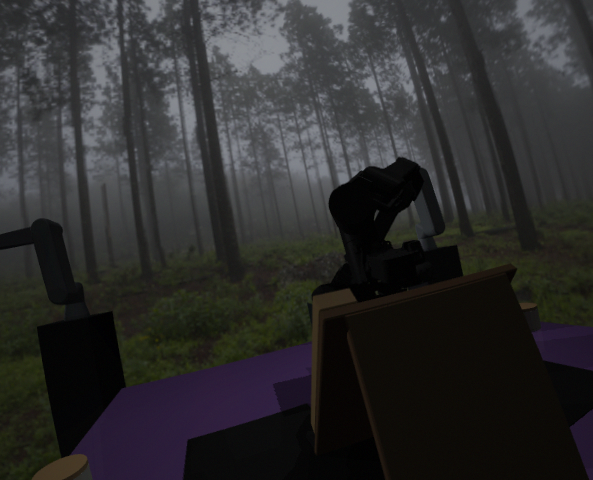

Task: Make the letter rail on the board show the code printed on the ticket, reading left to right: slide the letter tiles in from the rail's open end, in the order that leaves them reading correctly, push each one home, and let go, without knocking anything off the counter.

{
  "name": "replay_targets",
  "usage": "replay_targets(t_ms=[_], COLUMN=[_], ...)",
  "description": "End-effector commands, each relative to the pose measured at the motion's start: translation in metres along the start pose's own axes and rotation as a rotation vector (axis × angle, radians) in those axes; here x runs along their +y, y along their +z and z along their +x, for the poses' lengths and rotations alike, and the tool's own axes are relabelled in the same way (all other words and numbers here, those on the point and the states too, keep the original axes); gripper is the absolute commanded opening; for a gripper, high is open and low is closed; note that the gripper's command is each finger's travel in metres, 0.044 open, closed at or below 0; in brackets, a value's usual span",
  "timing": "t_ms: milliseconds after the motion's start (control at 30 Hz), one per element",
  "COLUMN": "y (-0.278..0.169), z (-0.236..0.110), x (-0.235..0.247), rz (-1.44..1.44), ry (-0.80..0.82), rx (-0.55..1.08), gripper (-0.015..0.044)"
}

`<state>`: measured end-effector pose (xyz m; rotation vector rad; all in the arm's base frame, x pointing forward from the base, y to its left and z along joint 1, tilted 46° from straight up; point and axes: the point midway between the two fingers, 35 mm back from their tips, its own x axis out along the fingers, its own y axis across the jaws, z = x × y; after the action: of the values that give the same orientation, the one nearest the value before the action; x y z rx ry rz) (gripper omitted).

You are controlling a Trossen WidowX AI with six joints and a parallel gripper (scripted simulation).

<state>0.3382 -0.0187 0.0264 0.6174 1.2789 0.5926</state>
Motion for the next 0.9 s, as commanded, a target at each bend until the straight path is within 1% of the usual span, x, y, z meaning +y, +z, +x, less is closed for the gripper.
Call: replay_targets(t_ms=[0, 867], y=[-0.0011, 0.0077], z=[-0.0006, 0.0090], x=[0.0022, 0.0006], rz=[0.000, 0.000], ry=[0.003, 0.003], rx=[0.034, 0.033], gripper=[0.0000, 0.0000])
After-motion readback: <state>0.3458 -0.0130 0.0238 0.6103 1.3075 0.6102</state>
